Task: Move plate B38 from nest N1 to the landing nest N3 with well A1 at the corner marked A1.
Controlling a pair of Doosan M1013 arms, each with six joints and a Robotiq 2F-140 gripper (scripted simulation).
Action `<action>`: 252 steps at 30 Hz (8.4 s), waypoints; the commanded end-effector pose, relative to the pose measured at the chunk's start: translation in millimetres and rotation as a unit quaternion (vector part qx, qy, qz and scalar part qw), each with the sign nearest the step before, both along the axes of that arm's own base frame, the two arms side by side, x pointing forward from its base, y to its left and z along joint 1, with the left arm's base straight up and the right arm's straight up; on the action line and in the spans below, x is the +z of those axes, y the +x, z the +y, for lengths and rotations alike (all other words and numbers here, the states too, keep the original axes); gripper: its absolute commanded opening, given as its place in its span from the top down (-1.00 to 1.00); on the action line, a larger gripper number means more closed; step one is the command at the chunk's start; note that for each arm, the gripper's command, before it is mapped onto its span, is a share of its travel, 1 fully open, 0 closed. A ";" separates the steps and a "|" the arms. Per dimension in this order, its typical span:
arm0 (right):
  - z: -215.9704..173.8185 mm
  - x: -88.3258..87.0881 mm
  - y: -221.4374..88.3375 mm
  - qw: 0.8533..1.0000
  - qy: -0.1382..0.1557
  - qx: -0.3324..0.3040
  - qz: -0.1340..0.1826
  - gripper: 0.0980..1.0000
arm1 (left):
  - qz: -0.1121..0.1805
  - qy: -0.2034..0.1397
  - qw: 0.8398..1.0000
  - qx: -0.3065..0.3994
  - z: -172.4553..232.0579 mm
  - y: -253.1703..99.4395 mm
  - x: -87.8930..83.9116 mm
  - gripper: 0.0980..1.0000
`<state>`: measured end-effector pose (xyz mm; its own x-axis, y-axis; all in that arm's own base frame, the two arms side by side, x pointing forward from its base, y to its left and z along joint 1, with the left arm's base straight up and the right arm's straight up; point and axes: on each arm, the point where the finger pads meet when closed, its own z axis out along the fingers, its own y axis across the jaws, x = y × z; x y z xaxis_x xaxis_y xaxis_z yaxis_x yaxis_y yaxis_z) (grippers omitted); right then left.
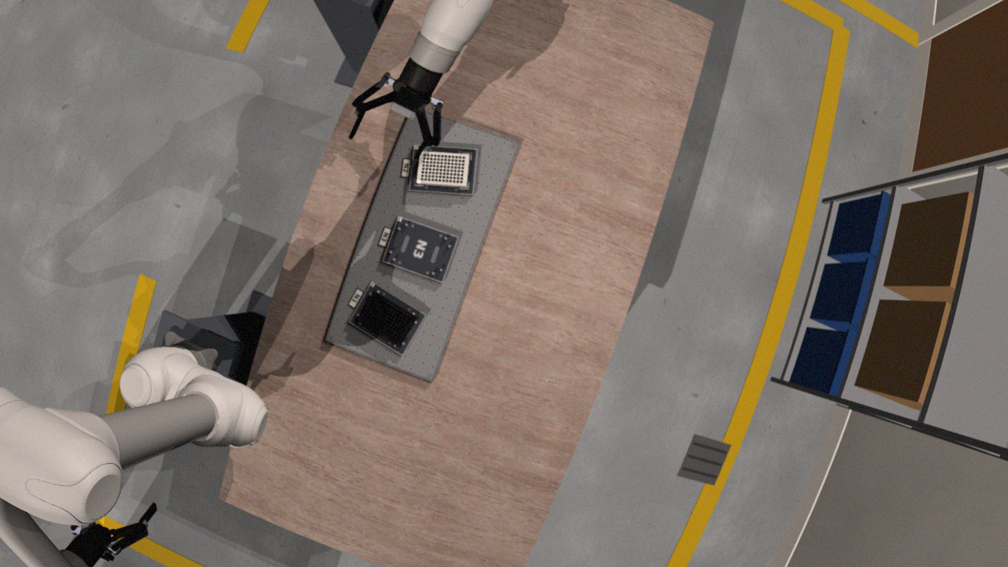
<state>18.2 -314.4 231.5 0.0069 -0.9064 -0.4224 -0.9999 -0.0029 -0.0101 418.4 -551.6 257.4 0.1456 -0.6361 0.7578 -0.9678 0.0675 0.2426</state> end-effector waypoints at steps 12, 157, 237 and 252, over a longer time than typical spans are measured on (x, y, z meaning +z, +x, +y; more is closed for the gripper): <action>0.8 0.9 0.5 1.000 0.000 -0.002 -0.005 -1.00 | -0.001 0.000 1.000 0.000 -0.2 0.2 0.9 -1.00; 1.0 1.1 0.6 1.000 0.000 -0.002 -0.006 -1.00 | 0.180 0.405 0.699 0.562 -348.5 69.9 -153.5 -1.00; 1.0 1.1 0.6 1.000 0.000 -0.002 -0.006 -1.00 | 0.267 0.354 0.553 0.705 26.9 63.4 -154.8 1.00; 1.0 1.1 0.6 1.000 0.000 -0.002 -0.006 -1.00 | 0.267 0.354 0.553 0.705 26.9 63.4 -154.8 1.00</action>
<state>18.8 -313.1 232.1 0.0077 -0.9062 -0.4229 -0.9998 0.0017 -0.0219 481.3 -524.4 101.4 0.9581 0.2863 -0.0002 0.2863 -0.9581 -0.0001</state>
